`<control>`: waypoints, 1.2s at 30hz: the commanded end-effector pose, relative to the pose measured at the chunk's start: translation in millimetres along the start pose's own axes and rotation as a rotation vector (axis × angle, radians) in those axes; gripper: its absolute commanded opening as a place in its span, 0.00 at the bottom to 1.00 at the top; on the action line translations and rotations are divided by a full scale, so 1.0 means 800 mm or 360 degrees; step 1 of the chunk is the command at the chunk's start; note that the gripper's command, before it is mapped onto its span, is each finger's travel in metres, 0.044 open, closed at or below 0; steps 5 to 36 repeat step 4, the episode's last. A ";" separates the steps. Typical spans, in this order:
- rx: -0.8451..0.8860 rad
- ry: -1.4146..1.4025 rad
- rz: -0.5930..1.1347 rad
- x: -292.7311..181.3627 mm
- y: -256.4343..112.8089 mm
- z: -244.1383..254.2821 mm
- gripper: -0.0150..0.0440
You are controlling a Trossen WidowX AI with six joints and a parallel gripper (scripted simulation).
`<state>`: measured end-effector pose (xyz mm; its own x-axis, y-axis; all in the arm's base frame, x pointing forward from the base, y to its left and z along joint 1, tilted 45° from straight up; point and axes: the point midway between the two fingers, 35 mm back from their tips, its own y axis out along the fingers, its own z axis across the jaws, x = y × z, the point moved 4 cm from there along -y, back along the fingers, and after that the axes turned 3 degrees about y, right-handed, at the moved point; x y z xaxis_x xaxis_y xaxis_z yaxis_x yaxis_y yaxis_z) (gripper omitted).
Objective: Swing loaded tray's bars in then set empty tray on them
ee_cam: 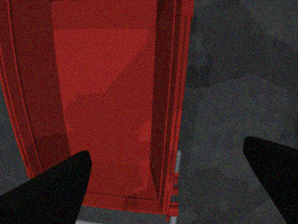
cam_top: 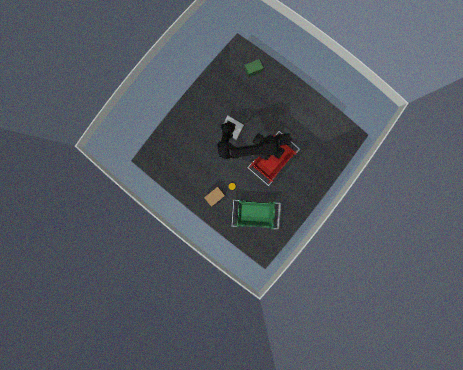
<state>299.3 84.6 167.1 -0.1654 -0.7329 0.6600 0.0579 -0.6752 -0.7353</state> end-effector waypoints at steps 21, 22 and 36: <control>0.0026 -0.0030 0.0016 0.001 -0.019 -0.011 1.00; 0.0026 -0.0030 0.0016 0.001 -0.019 -0.011 1.00; 0.0026 -0.0030 0.0016 0.001 -0.019 -0.011 1.00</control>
